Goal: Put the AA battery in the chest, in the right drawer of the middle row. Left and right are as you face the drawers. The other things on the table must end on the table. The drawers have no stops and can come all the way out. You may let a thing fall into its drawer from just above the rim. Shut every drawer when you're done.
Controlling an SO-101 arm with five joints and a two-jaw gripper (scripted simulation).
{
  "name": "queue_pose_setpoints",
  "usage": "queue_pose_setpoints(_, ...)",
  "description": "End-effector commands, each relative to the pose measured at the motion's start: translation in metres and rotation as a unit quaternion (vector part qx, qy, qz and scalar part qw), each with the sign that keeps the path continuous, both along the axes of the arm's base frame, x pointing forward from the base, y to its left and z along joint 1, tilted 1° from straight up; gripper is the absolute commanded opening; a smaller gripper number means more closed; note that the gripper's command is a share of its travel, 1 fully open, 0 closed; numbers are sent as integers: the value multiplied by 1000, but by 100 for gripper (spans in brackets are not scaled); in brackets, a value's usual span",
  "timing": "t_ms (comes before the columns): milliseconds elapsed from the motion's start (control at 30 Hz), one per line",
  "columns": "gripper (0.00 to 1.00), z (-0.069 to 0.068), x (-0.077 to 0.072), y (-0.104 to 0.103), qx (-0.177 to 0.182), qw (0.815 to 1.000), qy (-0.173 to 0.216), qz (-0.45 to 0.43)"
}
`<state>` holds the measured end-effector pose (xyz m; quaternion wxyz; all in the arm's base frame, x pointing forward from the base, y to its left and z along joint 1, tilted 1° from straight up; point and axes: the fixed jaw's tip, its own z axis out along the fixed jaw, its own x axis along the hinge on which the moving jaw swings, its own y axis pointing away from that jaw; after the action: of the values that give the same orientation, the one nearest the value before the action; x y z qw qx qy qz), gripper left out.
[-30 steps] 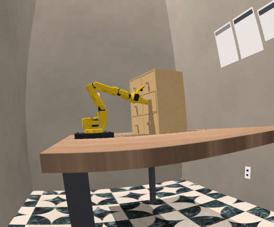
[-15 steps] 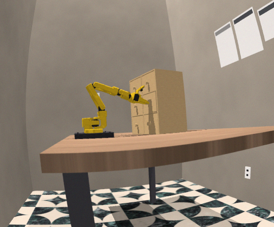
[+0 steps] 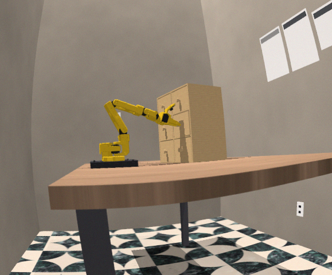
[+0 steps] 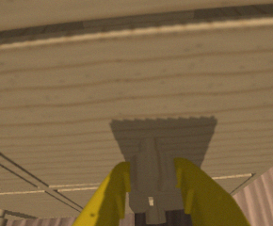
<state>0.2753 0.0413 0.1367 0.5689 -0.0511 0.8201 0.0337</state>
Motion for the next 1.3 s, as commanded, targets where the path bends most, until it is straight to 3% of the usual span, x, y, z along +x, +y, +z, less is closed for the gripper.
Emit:
queue_pose_setpoints(0,11,0,0,0,0,1000,0,0)
queue_pose_setpoints(667,21,0,0,0,0,1000,0,0)
queue_pose_setpoints(1267,21,3,-37,-6,-7,1000,-1,-2)
